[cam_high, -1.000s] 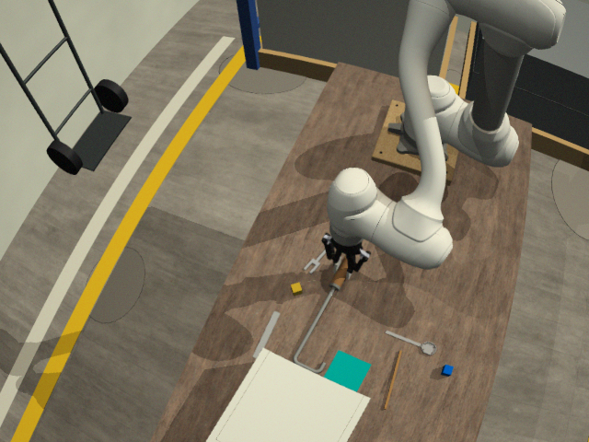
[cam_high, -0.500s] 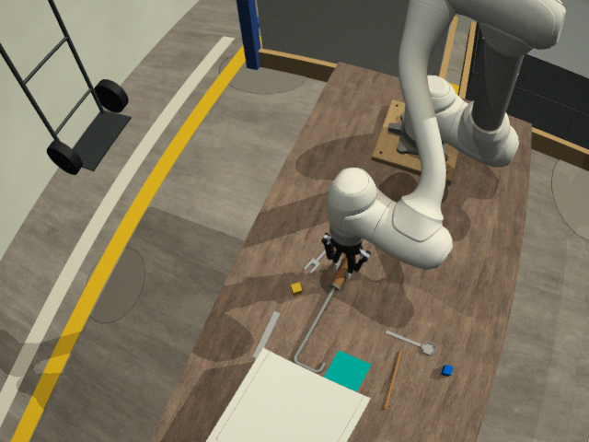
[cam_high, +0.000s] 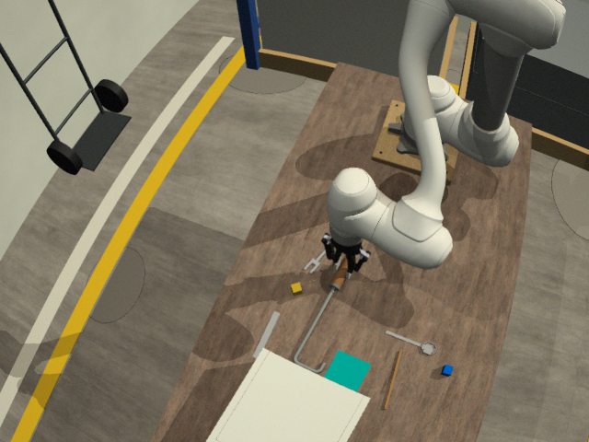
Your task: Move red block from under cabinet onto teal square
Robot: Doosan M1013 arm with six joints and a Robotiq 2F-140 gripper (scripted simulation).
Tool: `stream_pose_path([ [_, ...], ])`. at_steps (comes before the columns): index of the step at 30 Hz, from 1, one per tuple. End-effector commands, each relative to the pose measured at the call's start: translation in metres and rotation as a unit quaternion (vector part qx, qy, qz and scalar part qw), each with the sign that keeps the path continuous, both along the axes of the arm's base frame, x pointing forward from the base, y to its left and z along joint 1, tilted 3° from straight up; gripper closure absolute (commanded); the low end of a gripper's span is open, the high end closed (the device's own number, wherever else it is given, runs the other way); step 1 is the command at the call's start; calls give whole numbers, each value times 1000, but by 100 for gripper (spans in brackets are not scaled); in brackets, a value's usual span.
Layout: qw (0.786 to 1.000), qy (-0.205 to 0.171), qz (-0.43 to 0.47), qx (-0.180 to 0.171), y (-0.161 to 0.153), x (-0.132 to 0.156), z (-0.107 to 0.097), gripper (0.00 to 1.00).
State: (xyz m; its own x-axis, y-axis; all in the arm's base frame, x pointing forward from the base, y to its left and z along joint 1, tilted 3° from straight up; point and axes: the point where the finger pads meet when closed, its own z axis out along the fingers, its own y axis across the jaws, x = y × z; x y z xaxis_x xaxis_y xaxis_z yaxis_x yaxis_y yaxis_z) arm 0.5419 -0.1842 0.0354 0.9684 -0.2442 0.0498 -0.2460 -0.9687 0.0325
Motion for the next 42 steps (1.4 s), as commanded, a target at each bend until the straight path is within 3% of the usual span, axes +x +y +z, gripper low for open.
stream_pose_path([
  [1,1000,2,-1,2,-1,-1,-2,100],
  [42,1000,2,-1,2,-5,16,-1,100],
])
